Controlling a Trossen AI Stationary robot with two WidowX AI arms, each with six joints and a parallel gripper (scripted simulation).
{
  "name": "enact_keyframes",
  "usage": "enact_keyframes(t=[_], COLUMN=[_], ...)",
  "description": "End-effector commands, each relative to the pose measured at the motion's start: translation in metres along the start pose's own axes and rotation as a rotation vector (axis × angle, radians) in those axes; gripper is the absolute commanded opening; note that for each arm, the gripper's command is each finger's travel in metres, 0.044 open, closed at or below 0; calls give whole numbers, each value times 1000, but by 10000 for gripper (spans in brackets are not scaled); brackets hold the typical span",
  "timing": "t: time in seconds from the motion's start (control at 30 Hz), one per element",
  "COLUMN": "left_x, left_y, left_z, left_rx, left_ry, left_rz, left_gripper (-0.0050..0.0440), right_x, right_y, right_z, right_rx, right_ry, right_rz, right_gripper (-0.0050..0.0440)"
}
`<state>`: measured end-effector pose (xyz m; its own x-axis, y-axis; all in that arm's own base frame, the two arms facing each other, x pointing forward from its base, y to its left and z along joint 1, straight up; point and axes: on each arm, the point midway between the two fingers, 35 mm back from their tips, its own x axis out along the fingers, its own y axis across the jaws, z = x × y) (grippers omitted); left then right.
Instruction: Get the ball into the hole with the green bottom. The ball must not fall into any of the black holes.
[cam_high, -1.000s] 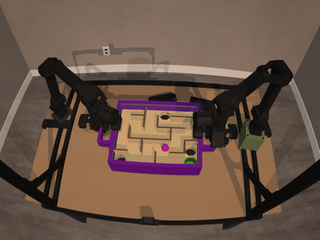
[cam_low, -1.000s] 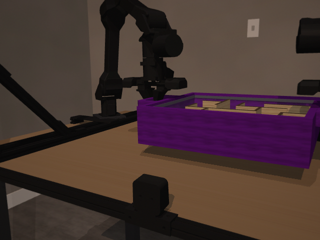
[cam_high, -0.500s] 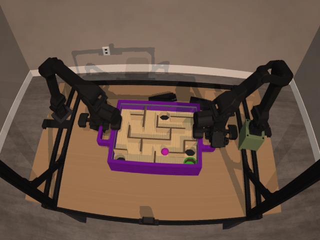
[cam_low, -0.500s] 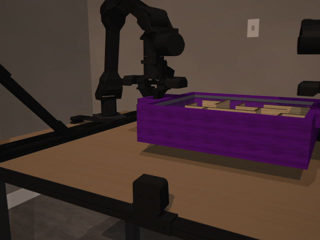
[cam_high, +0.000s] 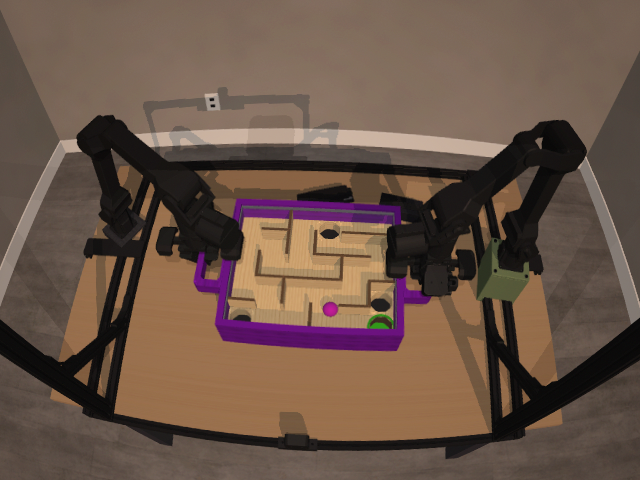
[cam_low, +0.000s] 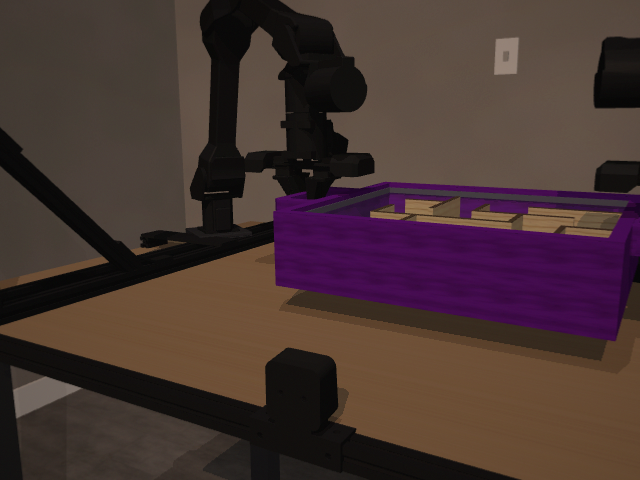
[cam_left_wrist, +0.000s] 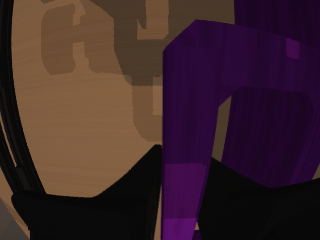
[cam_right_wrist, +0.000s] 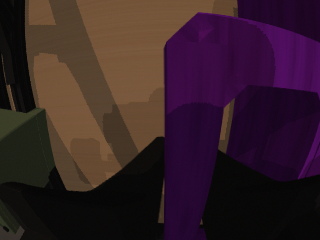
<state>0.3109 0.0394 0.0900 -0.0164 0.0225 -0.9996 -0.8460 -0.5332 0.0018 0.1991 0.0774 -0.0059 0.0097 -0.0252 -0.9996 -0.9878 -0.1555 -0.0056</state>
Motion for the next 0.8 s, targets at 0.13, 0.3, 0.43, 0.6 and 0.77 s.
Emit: enact_keyframes(t=[0.13, 0.3, 0.43, 0.6, 0.77], left_x=[0, 0, 1, -5, -10], left_y=[0, 0, 0, -1, -2], left_z=[0, 0, 1, 1, 1], left_rx=[-1, -1, -1, -1, -1], left_ry=[6, 30, 42, 48, 40], left_rz=[3, 2, -1, 22, 46], left_gripper=[20, 20, 20, 20, 20], right_x=[1, 0, -1, 5, 10], right_y=[0, 0, 0, 1, 2], right_z=[0, -1, -2, -2, -1], right_rx=[-2, -2, -2, -2, -2], right_ry=[-4, -29, -41, -46, -39], right_rz=[1, 2, 4, -18, -42], right_gripper=[20, 20, 20, 20, 20])
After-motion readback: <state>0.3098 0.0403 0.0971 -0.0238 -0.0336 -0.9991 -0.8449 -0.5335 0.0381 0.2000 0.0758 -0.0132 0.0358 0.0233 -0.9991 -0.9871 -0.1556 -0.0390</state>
